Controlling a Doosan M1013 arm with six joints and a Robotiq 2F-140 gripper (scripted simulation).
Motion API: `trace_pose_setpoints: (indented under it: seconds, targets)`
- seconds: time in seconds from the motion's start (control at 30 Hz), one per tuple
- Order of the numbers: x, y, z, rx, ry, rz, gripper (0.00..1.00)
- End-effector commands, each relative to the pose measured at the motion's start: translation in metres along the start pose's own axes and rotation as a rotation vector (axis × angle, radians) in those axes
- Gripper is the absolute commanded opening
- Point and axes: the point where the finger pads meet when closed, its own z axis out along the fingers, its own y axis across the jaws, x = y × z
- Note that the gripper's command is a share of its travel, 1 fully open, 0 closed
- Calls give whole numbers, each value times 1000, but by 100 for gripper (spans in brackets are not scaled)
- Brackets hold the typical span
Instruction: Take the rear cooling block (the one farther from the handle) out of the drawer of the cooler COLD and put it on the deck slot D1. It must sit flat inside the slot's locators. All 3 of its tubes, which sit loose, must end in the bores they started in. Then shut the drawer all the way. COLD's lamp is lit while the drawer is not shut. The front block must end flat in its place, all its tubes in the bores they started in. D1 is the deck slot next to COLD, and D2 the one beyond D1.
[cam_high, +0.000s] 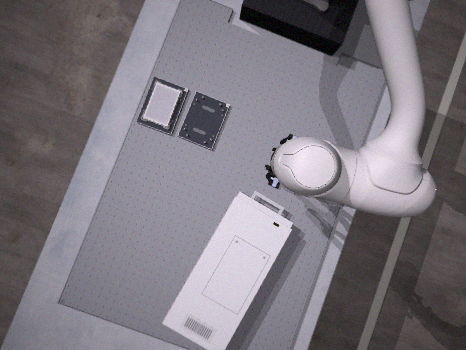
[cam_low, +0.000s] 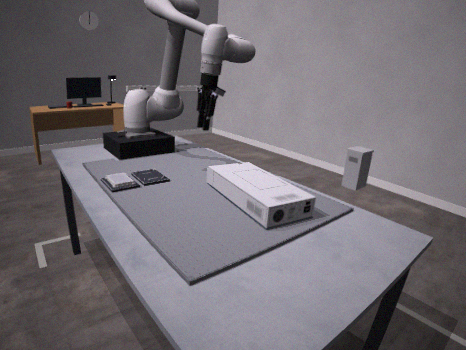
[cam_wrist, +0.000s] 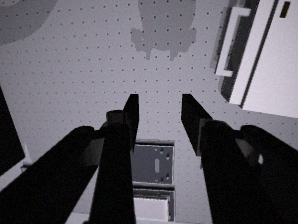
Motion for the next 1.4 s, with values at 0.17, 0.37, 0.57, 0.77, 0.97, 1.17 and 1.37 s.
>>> trace_pose_setpoints:
  seconds: [0.17, 0.37, 0.57, 0.77, 0.97, 1.17, 1.37]
  targets:
    - [-17, -20, -3, -24, 11, 259, 35]
    - [-26, -31, -4, -31, 17, 365, 35]
    - [-34, -42, -5, -41, 27, 525, 35]
    - [-45, -57, -5, -50, 38, 684, 35]
    - [-52, -67, -5, -55, 47, 790, 35]
    - [-59, -80, -4, -62, 61, 949, 35]
    - [-67, -94, -3, -68, 75, 1108, 35]
